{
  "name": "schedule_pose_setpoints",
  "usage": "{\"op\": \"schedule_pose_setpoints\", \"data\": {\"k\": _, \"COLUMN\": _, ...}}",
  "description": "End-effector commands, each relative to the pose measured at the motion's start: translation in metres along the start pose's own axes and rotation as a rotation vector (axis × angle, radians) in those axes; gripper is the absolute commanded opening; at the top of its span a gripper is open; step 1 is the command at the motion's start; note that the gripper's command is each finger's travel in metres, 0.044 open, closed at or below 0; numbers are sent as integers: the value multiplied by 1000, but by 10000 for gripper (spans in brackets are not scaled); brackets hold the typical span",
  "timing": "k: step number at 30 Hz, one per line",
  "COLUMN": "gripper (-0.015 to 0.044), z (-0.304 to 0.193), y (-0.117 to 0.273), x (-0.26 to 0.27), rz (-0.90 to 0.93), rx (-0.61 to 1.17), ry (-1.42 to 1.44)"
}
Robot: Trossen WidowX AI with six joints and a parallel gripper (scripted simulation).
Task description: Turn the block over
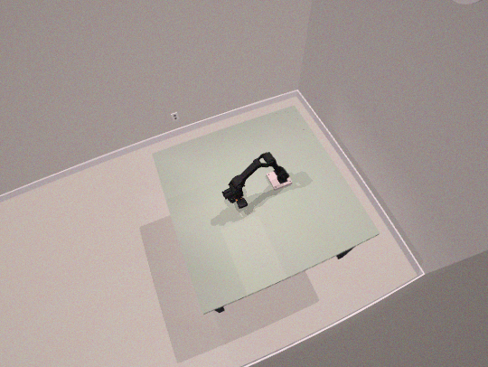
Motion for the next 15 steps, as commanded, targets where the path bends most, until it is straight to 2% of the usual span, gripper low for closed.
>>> {"op": "schedule_pose_setpoints", "data": {"k": 1, "gripper": 0, "z": 1, "y": 18, "x": 0, "rz": 5, "rx": -4, "ry": 5}}
{"op": "schedule_pose_setpoints", "data": {"k": 8, "gripper": 0, "z": 0, "y": 27, "x": 0, "rz": 6, "rx": -14, "ry": 5}}
{"op": "schedule_pose_setpoints", "data": {"k": 15, "gripper": 0, "z": -7, "y": 22, "x": 0, "rz": 22, "rx": -117, "ry": 7}}
Point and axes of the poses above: the point midway between the two fingers, 35 mm back from their tips, its own y axis back along the fingers, its own x axis across the jaws, z = x × y, the point moved 8 cm from there along y, back along the fingers, and after that the axes turned 9 degrees about -y, right-handed, at the moved point
